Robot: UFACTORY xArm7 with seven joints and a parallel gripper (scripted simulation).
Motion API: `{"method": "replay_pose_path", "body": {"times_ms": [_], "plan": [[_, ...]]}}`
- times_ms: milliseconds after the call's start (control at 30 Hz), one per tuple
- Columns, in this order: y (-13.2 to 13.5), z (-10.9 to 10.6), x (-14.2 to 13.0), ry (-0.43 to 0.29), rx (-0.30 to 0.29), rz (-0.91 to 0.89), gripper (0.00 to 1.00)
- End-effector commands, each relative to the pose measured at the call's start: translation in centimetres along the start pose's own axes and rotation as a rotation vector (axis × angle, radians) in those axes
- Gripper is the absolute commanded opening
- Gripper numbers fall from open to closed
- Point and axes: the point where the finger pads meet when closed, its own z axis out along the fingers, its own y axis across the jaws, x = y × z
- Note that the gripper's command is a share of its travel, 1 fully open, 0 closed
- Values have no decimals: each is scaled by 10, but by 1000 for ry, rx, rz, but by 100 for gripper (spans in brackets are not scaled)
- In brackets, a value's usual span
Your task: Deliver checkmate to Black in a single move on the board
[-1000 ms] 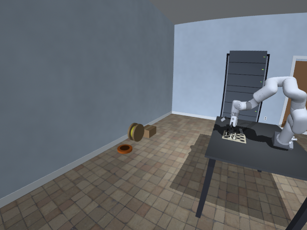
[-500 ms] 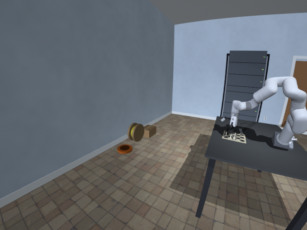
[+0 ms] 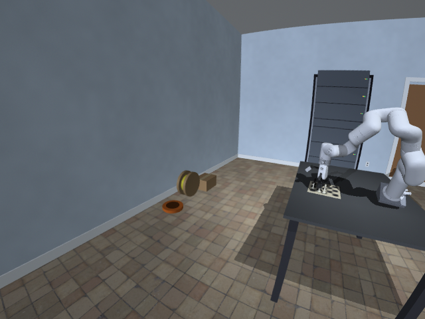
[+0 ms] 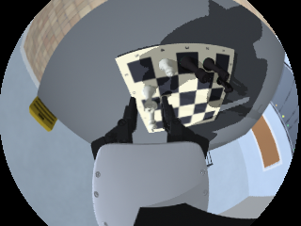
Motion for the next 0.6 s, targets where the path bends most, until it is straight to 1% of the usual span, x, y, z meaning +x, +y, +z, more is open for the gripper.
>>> {"method": "replay_pose_path", "body": {"times_ms": [0,100,567], "plan": [[0,8,2,6,0,0,42],[0,11,2,6,1,0,42],[0,12,2,6,0,0,42]]}}
